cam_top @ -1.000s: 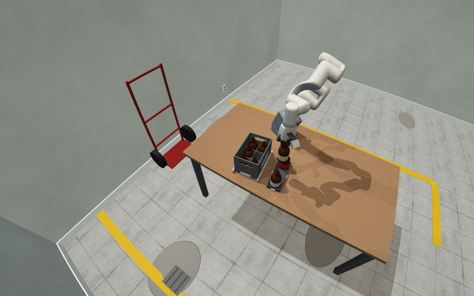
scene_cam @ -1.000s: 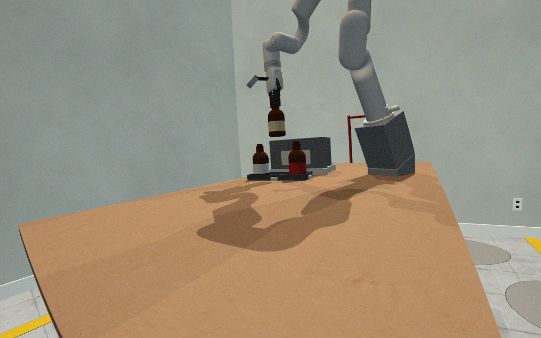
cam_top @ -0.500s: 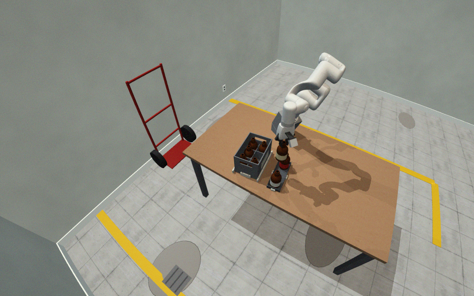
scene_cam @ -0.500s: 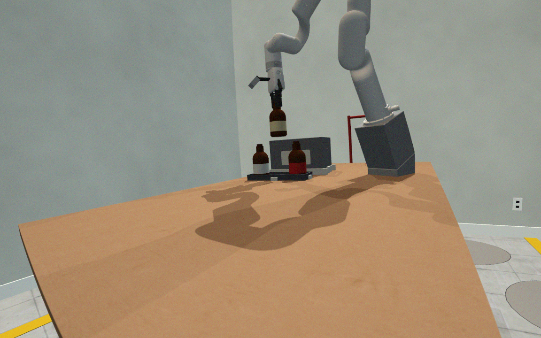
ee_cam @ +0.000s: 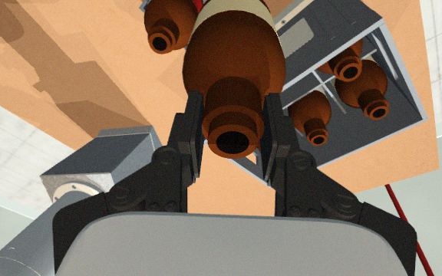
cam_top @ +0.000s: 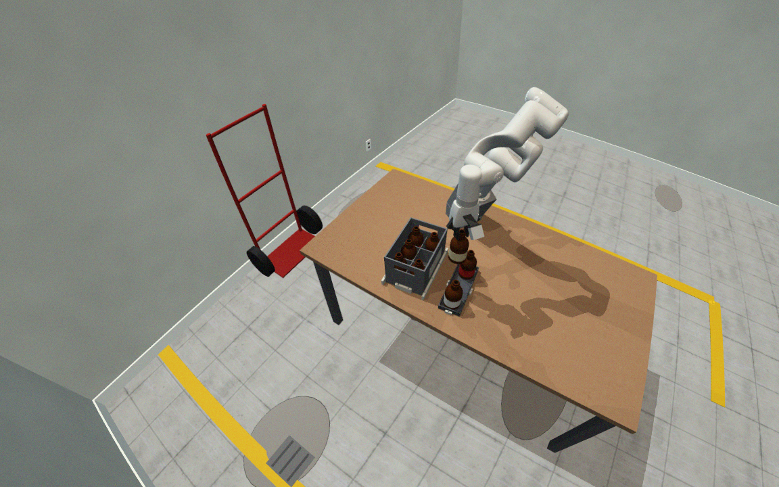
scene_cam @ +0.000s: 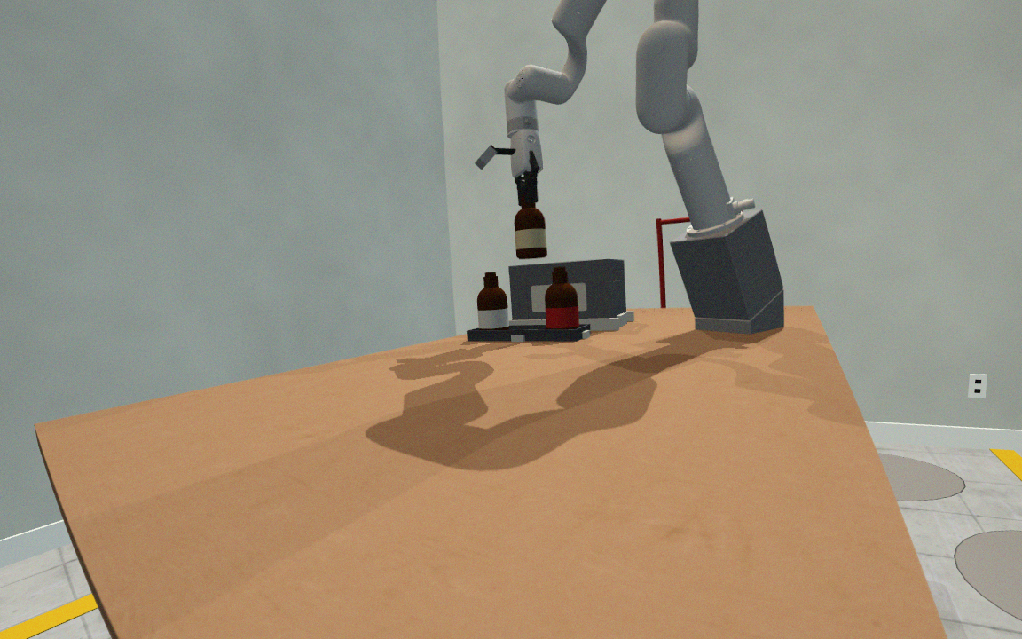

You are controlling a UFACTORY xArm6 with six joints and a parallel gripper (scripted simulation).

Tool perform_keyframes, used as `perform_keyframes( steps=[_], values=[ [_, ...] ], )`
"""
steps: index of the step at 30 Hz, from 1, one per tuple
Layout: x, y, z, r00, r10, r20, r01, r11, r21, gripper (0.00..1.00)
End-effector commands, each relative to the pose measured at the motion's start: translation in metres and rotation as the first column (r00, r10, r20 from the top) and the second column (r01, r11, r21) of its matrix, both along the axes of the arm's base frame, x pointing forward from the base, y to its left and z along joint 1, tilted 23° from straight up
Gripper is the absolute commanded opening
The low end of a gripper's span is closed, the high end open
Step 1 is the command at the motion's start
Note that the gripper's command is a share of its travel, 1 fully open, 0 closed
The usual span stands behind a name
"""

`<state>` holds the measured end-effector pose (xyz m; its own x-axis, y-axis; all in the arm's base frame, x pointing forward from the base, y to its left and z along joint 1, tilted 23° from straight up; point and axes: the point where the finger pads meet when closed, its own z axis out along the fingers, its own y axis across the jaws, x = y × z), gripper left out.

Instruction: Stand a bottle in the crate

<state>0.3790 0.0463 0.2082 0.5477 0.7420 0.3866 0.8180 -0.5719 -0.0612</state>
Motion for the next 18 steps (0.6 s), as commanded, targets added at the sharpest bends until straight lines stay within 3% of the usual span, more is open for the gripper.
perform_keyframes(
  steps=[1,18],
  values=[
    [0.001,-0.007,-0.001,1.0,0.0,0.004,0.0,1.0,0.0,0.0],
    [0.002,-0.038,-0.013,1.0,0.0,0.004,0.0,1.0,0.0,0.0]
  ],
)
